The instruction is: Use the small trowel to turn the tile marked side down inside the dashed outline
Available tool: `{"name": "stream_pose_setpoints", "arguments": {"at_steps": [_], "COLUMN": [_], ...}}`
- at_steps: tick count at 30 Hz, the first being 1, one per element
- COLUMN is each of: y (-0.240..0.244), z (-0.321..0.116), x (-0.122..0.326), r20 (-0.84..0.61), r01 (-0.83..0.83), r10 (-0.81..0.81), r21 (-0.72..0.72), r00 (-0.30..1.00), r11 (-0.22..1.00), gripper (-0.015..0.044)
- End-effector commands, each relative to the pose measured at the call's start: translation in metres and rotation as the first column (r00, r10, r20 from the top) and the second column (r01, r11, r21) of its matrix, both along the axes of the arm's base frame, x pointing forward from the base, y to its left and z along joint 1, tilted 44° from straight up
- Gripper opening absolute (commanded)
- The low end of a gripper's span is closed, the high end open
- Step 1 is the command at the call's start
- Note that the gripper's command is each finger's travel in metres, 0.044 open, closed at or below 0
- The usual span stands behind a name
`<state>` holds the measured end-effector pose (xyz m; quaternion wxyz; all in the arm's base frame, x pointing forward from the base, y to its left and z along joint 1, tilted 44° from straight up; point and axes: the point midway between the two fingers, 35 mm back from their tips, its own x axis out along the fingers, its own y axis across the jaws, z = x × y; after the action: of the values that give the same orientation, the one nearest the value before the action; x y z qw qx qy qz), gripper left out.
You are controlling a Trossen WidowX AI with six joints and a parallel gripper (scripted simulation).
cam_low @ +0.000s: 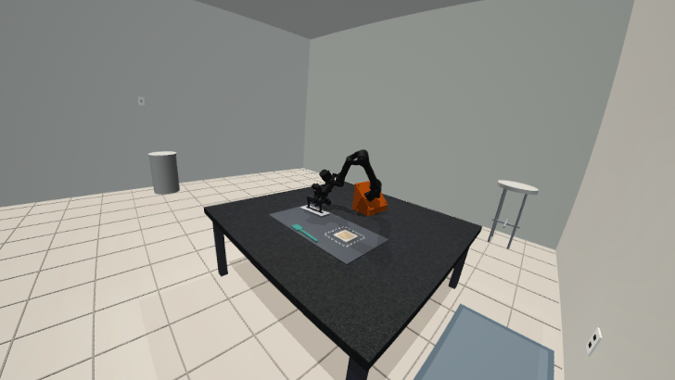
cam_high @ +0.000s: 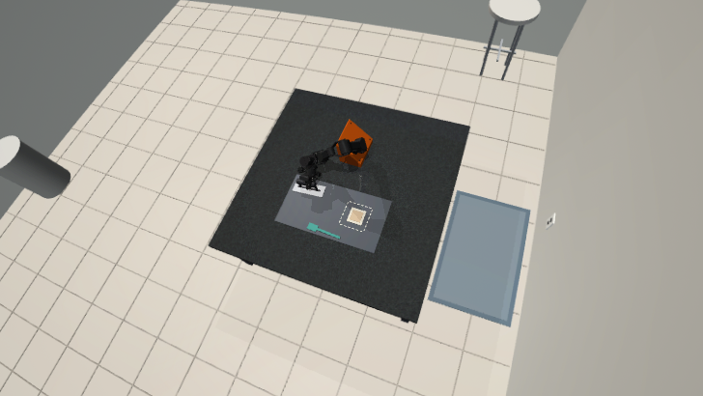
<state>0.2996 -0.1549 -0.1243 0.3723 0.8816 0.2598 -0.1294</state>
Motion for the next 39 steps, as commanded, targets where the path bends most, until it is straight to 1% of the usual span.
{"name": "stream_pose_setpoints", "arguments": {"at_steps": [1,6,17,18,28,39], "y": [0.001,0.005,0.005,0.005,0.003,-0.016], "z": [-0.004,-0.007,-0.007,-0.007,-0.007,0.014], "x": [0.002,0.002,0.002,0.002,0.000,-0.043], "r20": [0.003,0.003,0.003,0.003,0.001,-0.003], "r01": [0.009,0.009,0.009,0.009,0.008,0.004], "r10": [-0.009,-0.009,-0.009,-0.009,-0.008,-0.004], "r21": [-0.009,-0.009,-0.009,-0.009,-0.010,-0.014], "r00": [1.000,1.000,1.000,1.000,1.000,1.000], "r11": [1.000,1.000,1.000,1.000,1.000,1.000], "gripper": [0.0000,0.0000,0.0289,0.0300,0.0300,0.0300]}}
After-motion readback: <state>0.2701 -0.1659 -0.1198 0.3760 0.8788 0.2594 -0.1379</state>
